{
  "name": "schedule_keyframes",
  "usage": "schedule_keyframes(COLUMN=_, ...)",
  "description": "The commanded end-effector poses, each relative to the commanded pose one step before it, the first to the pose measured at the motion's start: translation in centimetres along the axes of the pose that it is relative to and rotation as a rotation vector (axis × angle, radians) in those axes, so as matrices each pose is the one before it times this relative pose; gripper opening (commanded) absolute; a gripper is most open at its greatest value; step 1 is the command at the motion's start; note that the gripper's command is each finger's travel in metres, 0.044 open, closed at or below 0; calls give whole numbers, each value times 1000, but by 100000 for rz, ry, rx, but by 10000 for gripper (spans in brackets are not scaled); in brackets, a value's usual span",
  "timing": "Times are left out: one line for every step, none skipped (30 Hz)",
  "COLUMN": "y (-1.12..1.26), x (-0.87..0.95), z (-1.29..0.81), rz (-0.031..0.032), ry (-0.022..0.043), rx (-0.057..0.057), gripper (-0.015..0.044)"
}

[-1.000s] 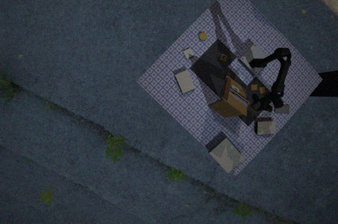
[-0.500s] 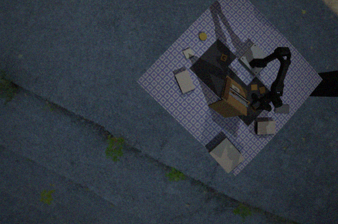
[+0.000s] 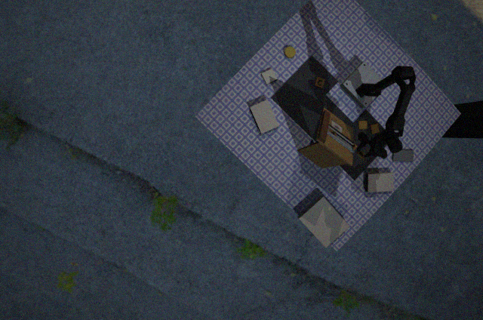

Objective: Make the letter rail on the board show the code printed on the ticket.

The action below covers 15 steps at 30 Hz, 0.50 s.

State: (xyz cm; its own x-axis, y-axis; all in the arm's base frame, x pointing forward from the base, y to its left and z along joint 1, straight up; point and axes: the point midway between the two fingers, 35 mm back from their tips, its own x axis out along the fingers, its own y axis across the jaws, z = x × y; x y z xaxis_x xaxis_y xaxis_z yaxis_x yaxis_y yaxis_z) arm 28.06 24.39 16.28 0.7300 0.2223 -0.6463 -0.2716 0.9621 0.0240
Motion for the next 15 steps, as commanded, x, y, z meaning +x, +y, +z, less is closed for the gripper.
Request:
schedule_keyframes(y=-299, x=90, z=-283, rz=158, ry=632, rx=-437, gripper=0)
schedule_keyframes(y=-50, x=1, z=-2, rz=-4, ry=-1, rx=-4, gripper=0)
schedule_keyframes(y=-50, x=1, z=-2, rz=-4, ry=-1, rx=-4, gripper=0)
schedule_keyframes(y=-50, x=1, z=-2, rz=-4, ry=-1, rx=-4, gripper=0)
schedule_keyframes(y=-50, x=1, z=-2, rz=-4, ry=-1, rx=-4, gripper=0)
schedule_keyframes(y=-50, x=1, z=-1, rz=-4, ry=-1, rx=-4, gripper=0)
schedule_keyframes(y=-50, x=1, z=-1, rz=-4, ry=-1, rx=-4, gripper=0)
schedule_keyframes(y=-50, x=1, z=-1, rz=-4, ry=-1, rx=-4, gripper=0)
schedule_keyframes(y=-50, x=1, z=-1, rz=-4, ry=-1, rx=-4, gripper=0)
schedule_keyframes(y=-50, x=1, z=-1, rz=-4, ry=-1, rx=-4, gripper=0)
schedule_keyframes(y=-50, x=1, z=-1, rz=-4, ry=-1, rx=-4, gripper=0)
schedule_keyframes(y=-50, x=1, z=-1, rz=-4, ry=-1, rx=-4, gripper=0)
schedule_keyframes(y=-50, x=1, z=-1, rz=-4, ry=-1, rx=-4, gripper=0)
schedule_keyframes(y=-50, x=1, z=-1, rz=-4, ry=-1, rx=-4, gripper=0)
schedule_keyframes(y=-50, x=1, z=-1, rz=-4, ry=-1, rx=-4, gripper=0)
